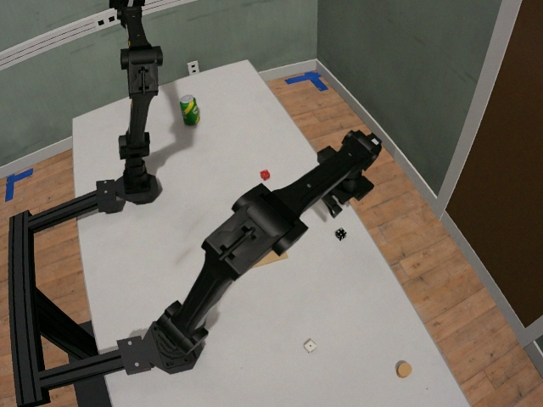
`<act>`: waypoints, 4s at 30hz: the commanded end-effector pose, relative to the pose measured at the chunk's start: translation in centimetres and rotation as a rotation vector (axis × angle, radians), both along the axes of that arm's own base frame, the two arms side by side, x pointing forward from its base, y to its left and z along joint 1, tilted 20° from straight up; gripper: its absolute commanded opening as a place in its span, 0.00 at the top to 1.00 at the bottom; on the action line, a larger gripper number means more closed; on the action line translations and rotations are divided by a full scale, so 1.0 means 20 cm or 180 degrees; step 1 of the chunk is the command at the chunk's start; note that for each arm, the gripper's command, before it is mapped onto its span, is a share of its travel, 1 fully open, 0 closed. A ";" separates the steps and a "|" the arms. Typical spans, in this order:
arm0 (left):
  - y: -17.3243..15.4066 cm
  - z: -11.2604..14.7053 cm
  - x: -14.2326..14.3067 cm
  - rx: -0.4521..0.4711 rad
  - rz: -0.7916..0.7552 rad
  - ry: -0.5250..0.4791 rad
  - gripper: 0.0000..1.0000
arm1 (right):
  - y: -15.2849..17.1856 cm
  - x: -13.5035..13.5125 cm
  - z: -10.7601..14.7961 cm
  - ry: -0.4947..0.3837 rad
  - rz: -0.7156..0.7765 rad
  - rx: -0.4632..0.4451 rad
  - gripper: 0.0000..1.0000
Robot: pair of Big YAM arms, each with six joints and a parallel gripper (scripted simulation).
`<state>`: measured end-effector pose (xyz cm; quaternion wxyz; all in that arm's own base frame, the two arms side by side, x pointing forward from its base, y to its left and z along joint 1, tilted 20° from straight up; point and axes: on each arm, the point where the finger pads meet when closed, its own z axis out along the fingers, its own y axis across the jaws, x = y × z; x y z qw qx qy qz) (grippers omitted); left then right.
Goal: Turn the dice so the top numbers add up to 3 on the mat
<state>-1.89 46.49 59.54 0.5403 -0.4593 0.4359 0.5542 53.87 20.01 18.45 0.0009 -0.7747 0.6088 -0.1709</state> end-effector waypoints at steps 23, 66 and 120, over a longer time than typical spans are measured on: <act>-0.03 0.02 -0.03 0.0012 0.0061 0.0042 0.00 | -0.01 0.14 -0.11 -0.0212 0.0050 0.0088 0.61; -0.03 0.02 -0.03 0.0012 0.0061 0.0042 0.00 | -0.08 0.09 -0.34 0.0036 0.0017 -0.0020 0.61; -0.03 0.02 -0.03 0.0012 0.0061 0.0042 0.00 | -0.14 0.17 -0.54 0.0003 -0.0006 -0.0005 0.61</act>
